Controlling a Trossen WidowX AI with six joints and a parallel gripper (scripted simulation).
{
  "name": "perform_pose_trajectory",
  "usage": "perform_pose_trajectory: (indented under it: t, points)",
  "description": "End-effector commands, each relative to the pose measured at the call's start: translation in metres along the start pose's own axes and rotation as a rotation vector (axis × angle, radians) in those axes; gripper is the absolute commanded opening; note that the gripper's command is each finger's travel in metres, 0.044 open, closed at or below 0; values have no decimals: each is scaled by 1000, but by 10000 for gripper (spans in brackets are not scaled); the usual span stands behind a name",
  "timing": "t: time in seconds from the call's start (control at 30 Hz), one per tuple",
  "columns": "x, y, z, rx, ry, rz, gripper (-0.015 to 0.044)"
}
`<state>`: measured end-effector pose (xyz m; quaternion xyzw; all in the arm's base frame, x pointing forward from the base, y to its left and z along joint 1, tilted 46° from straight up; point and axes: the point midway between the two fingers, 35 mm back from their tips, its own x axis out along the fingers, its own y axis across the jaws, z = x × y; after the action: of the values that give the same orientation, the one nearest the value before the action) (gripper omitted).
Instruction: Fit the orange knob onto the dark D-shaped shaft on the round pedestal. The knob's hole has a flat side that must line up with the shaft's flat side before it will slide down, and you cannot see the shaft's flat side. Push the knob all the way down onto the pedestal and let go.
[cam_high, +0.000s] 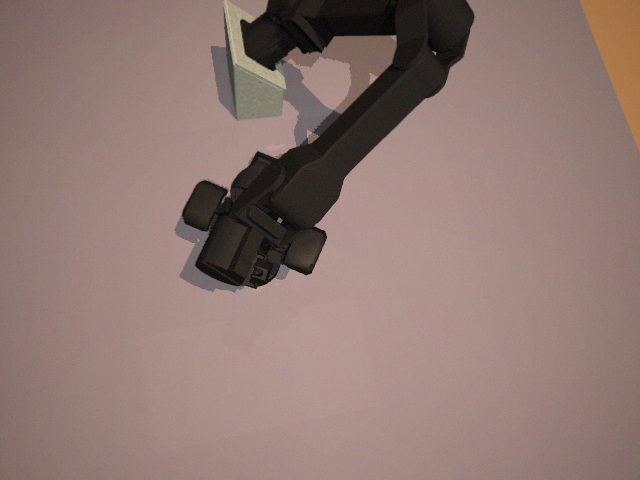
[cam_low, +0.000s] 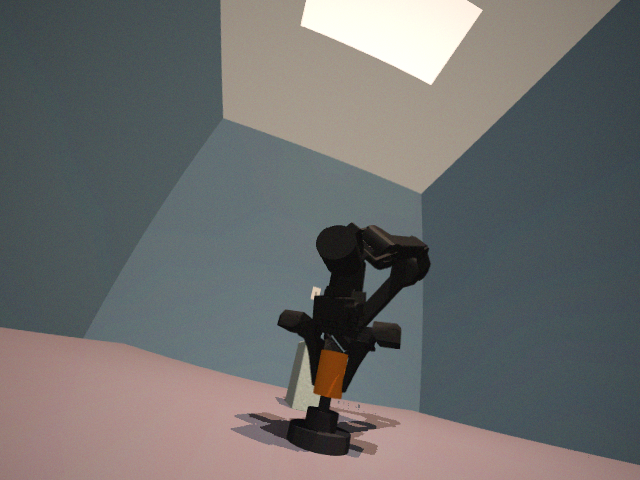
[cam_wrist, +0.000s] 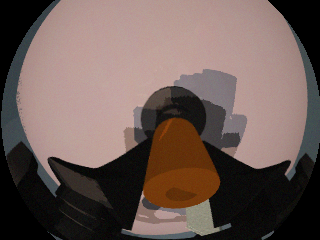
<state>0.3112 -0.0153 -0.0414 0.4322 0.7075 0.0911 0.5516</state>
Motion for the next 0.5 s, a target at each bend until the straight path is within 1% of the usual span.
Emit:
perform_pose_trajectory:
  t: [0.0,0.13,0.47]
  points:
    - [-2,-3,2,2,-7,2,0]
    - [2,-2,1,2,-7,2,0]
    - [-3,-2,1,2,-7,2,0]
